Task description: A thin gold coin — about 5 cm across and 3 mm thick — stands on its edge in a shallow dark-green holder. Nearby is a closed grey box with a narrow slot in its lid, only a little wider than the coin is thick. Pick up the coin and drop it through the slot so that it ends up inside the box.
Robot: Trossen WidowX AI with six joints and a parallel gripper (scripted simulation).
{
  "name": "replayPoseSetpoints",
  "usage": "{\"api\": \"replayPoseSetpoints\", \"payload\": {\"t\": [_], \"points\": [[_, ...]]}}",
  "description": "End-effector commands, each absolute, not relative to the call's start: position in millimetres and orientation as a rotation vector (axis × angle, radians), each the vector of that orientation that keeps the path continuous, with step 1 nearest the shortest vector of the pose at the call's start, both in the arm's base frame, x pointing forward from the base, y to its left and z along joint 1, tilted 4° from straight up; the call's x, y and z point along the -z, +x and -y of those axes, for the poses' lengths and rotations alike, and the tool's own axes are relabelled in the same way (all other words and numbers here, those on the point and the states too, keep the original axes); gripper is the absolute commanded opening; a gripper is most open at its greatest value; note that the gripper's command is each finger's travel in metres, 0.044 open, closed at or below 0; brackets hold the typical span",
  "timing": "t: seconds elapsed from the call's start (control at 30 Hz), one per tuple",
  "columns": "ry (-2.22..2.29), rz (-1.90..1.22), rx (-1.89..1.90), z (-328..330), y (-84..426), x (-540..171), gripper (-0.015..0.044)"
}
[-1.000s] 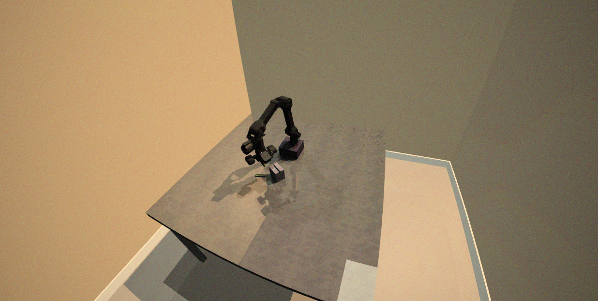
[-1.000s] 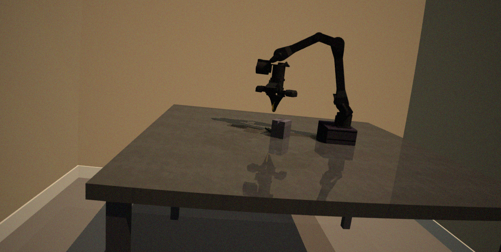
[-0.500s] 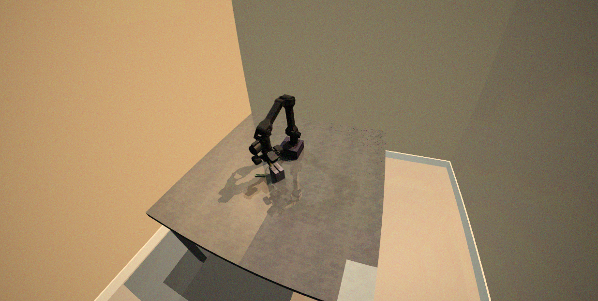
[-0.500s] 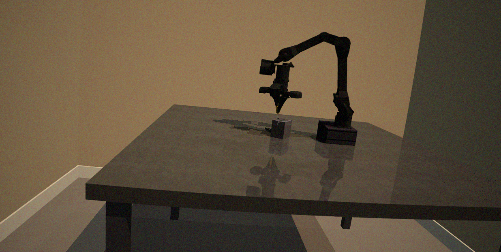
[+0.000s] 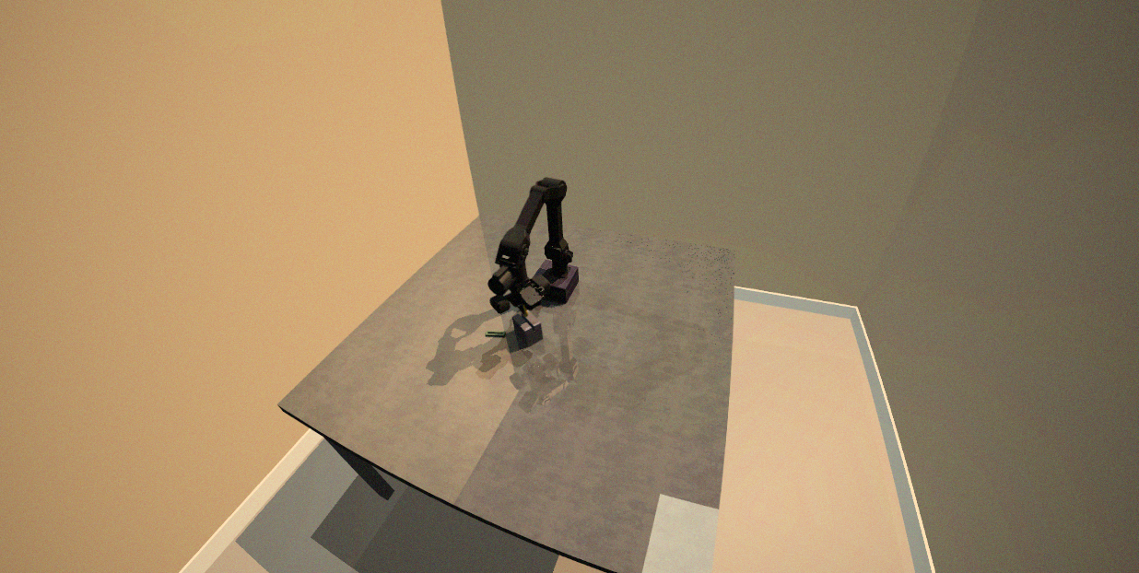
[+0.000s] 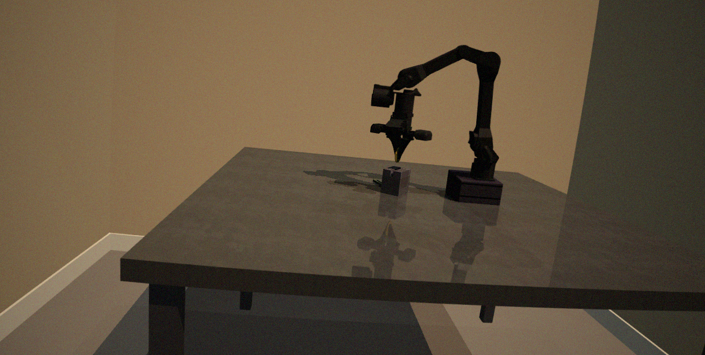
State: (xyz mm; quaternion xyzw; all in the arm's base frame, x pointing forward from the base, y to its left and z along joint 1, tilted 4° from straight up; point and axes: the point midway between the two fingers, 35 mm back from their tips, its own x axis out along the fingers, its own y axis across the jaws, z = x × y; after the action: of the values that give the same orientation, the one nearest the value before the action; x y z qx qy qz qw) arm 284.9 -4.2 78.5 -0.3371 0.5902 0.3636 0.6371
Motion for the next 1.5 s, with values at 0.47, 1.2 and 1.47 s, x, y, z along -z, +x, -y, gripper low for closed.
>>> {"api": "replayPoseSetpoints", "payload": {"t": [0.47,1.2,1.47], "points": [[-0.764,-1.349,-0.827,2.7,283.1,-77.8,0.0000],[-0.765,-1.349,-0.825,2.1,282.2,-74.0,0.0000],[-0.764,-1.350,-0.824,1.8,281.2,-70.9,0.0000]]}}
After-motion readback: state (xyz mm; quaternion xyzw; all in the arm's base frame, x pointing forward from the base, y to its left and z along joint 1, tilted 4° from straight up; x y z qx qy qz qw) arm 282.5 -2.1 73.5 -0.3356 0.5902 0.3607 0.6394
